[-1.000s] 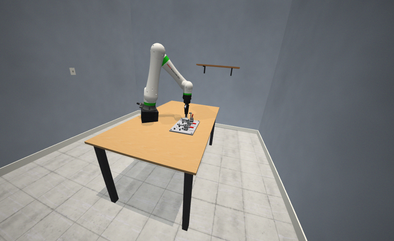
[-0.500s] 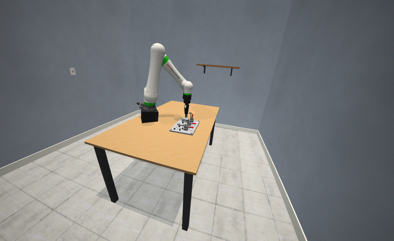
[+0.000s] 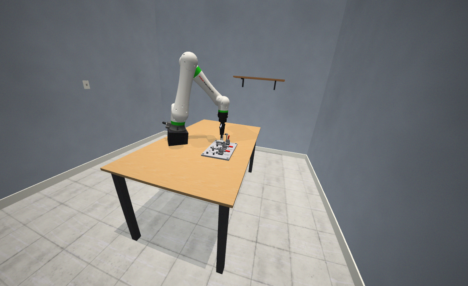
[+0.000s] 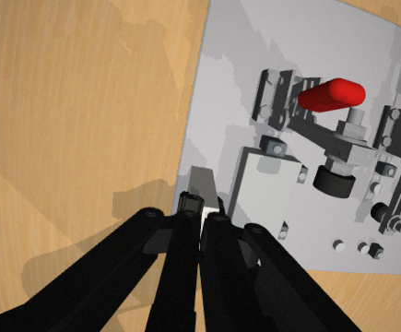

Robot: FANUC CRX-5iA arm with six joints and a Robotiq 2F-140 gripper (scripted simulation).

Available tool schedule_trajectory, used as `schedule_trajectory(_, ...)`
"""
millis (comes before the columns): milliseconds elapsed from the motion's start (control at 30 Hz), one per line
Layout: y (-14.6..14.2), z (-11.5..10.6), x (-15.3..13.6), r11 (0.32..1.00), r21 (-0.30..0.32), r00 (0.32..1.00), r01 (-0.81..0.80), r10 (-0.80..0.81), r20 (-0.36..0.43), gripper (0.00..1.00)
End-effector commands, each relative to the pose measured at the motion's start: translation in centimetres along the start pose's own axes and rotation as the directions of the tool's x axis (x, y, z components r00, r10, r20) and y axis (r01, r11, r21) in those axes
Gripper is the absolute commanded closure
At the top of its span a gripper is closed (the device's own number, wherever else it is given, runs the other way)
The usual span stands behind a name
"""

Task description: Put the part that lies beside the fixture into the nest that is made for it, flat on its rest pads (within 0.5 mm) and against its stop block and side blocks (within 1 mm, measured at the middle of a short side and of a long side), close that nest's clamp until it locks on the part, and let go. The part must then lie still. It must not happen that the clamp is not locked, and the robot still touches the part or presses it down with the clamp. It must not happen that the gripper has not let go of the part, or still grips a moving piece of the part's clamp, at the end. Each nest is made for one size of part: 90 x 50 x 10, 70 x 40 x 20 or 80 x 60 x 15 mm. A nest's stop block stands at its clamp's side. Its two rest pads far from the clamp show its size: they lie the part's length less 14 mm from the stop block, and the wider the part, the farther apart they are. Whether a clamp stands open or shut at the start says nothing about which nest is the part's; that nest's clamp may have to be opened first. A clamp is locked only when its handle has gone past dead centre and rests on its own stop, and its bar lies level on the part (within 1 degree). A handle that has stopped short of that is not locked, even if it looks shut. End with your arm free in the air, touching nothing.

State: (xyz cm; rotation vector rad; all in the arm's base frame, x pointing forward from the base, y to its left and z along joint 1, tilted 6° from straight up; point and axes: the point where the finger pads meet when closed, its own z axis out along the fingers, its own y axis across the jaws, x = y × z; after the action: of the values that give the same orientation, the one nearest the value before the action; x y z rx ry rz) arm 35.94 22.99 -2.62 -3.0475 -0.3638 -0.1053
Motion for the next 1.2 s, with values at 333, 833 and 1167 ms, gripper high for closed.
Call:
schedule_trajectory(333,-0.1,-2.8,0.0,1.000,0.000,1.000,0.000,0.000,0.000,1.00)
schedule_trajectory(833,-0.1,-4.0,0.0,1.000,0.000,1.000,0.000,0.000,0.000,1.00)
schedule_trajectory(1167,-0.1,-4.4,0.0,1.000,0.000,1.000,0.000,0.000,0.000,0.72)
